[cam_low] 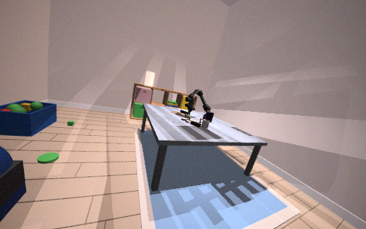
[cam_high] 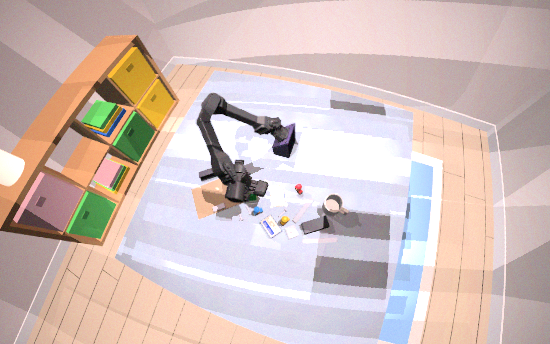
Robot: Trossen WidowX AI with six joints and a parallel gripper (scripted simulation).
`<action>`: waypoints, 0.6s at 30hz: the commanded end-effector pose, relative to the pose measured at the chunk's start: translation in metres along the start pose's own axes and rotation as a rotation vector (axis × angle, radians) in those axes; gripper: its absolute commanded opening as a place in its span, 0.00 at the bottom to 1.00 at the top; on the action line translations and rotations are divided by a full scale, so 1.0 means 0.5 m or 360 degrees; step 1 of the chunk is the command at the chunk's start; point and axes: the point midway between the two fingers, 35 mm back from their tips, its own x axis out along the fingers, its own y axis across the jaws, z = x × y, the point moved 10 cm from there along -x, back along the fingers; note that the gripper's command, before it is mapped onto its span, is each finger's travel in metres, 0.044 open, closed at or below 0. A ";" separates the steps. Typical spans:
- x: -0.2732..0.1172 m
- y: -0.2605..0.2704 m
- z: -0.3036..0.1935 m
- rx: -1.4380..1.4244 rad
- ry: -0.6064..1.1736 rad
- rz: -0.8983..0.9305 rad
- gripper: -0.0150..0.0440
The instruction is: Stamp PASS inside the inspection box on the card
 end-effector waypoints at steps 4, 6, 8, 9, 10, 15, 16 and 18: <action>0.012 0.000 -0.001 -0.0004 0.0000 -0.0009 0.25; 0.014 0.000 -0.001 -0.0004 0.0000 -0.0010 0.25; 0.017 0.000 -0.001 -0.0004 0.0000 -0.0010 0.25; 0.018 0.000 -0.001 -0.0004 0.0000 -0.0010 0.25; 0.020 0.000 -0.001 -0.0004 0.0000 -0.0010 0.25; 0.026 0.000 -0.001 -0.0003 0.0000 -0.0011 0.25; 0.027 0.000 -0.002 -0.0003 0.0000 -0.0011 0.25; 0.030 0.000 -0.002 -0.0003 0.0000 -0.0011 0.25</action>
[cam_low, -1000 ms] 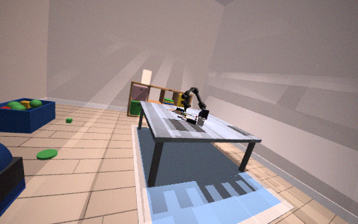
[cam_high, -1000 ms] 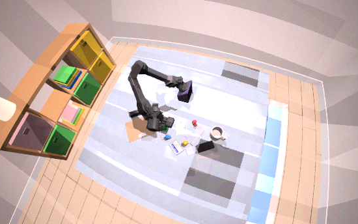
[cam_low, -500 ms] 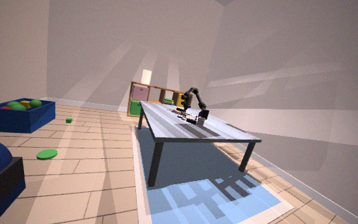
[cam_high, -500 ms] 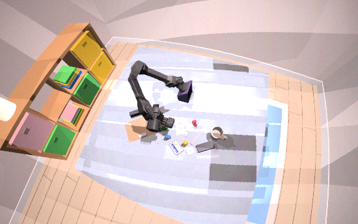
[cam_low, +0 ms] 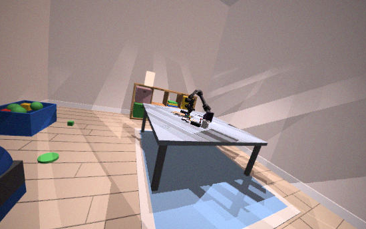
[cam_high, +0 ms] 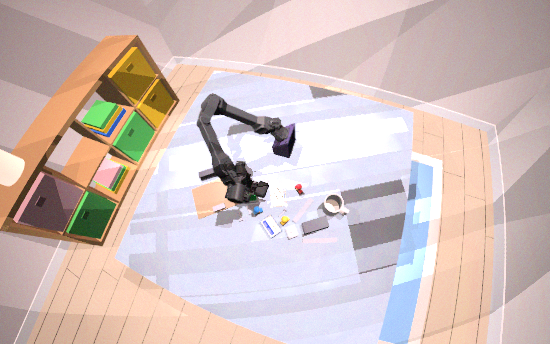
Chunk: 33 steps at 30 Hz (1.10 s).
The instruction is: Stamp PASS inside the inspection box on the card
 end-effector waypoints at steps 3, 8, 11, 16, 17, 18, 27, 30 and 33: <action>0.010 0.000 -0.001 -0.0004 0.0001 -0.0010 0.25; 0.017 0.000 -0.002 -0.0004 0.0001 -0.0011 0.25; 0.021 0.000 -0.002 -0.0004 0.0001 -0.0011 0.25; 0.027 -0.001 -0.003 -0.0003 0.0001 -0.0013 0.25; 0.027 -0.001 -0.003 -0.0003 0.0001 -0.0013 0.25; 0.028 -0.001 -0.003 -0.0003 0.0001 -0.0013 0.25; 0.030 -0.001 -0.003 0.0001 0.0001 -0.0013 0.25; 0.031 -0.001 -0.003 0.0001 0.0001 -0.0013 0.25; 0.032 -0.001 -0.003 0.0001 0.0001 -0.0013 0.25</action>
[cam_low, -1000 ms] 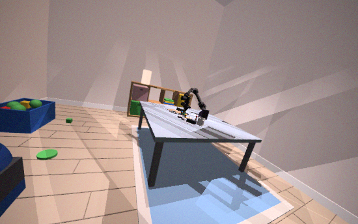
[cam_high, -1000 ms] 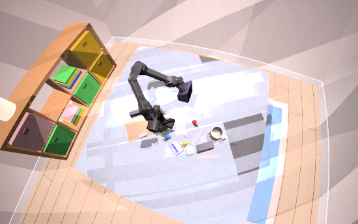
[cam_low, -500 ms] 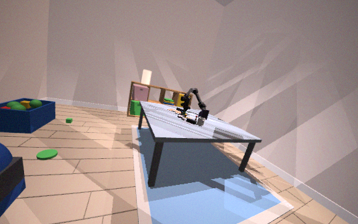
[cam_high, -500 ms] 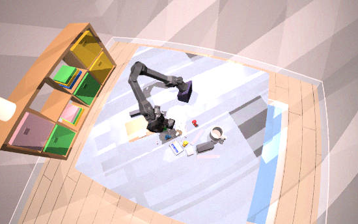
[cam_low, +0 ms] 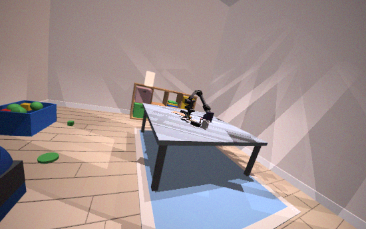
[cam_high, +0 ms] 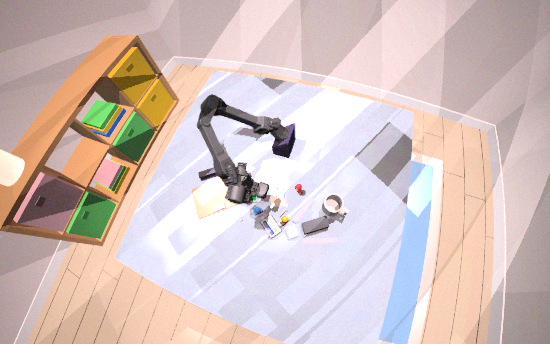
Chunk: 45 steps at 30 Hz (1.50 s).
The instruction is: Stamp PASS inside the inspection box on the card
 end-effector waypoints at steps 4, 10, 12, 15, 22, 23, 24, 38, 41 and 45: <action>0.003 0.000 0.000 -0.0003 -0.0003 -0.0009 0.25; 0.005 0.000 0.000 -0.0003 -0.0003 -0.0009 0.25; 0.005 0.000 0.000 -0.0003 -0.0003 -0.0009 0.25; 0.007 0.000 0.000 -0.0003 -0.0003 -0.0009 0.25; 0.007 0.000 0.000 -0.0003 -0.0003 -0.0009 0.25; 0.007 0.000 0.000 -0.0003 -0.0003 -0.0009 0.25; 0.007 0.000 0.000 -0.0003 -0.0003 -0.0009 0.25; 0.006 0.000 0.000 -0.0003 -0.0003 -0.0009 0.25; 0.003 0.000 0.000 -0.0003 -0.0003 -0.0008 0.25; -0.001 0.000 0.000 -0.0003 -0.0003 -0.0008 0.25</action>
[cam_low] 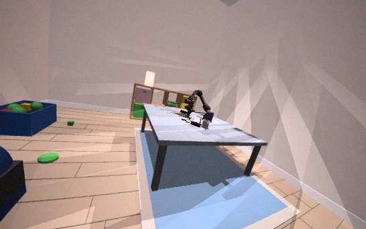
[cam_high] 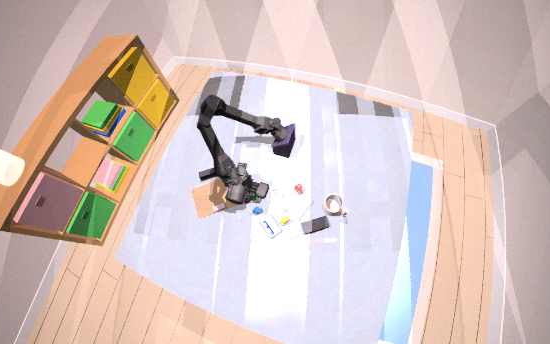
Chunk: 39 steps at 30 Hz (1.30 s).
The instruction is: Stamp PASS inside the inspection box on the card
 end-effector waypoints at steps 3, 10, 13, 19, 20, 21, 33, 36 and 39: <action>-0.007 -0.001 0.000 0.0003 0.0000 -0.0006 0.25; -0.013 -0.001 0.000 0.0003 0.0000 -0.0006 0.25; -0.016 -0.001 0.000 0.0003 0.0000 -0.0006 0.25; -0.035 -0.001 0.002 0.0003 0.0000 -0.0003 0.25; -0.038 -0.001 0.002 0.0003 0.0000 -0.0003 0.25; -0.041 -0.001 0.002 0.0003 0.0000 -0.0003 0.25; -0.080 -0.001 0.002 0.0003 0.0000 -0.0001 0.25; -0.090 -0.002 0.002 0.0003 0.0000 -0.0001 0.25; -0.100 -0.002 0.001 0.0003 0.0000 -0.0002 0.25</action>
